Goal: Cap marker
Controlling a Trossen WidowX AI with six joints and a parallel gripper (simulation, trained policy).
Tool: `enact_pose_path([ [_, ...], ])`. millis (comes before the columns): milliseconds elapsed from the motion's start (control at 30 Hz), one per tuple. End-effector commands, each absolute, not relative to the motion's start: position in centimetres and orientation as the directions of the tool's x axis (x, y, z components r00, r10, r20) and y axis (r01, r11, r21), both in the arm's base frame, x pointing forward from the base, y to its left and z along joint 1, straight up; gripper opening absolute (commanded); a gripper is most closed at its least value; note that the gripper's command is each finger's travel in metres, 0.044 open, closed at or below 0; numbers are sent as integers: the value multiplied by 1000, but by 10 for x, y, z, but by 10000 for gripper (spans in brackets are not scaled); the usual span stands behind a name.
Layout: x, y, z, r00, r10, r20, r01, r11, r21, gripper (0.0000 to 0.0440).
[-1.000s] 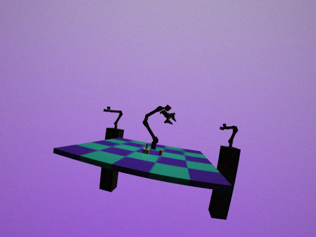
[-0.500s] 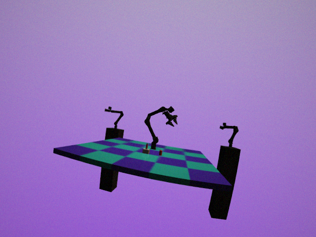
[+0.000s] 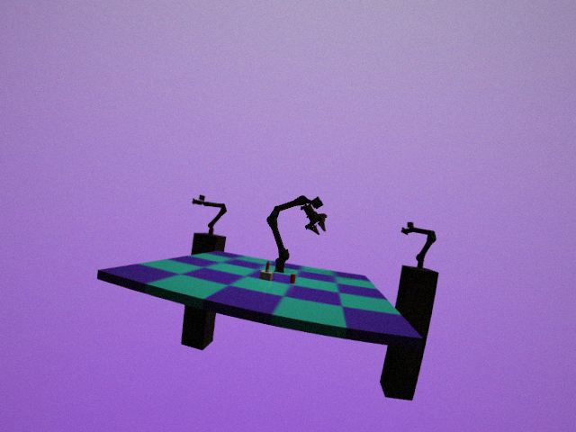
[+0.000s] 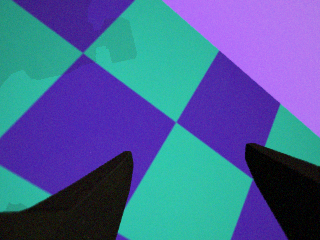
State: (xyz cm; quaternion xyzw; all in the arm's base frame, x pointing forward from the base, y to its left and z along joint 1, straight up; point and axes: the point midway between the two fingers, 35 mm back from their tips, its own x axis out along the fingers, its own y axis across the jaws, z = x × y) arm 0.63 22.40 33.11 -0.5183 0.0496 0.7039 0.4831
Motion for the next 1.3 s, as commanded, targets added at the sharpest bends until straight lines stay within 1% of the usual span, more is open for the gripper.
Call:
enact_pose_path([
  [0,10,229,324,9,602,-799,-746,-528,-406,320],
  [1267,76,260,276,60,386,-921,-880,-416,-232,323],
])
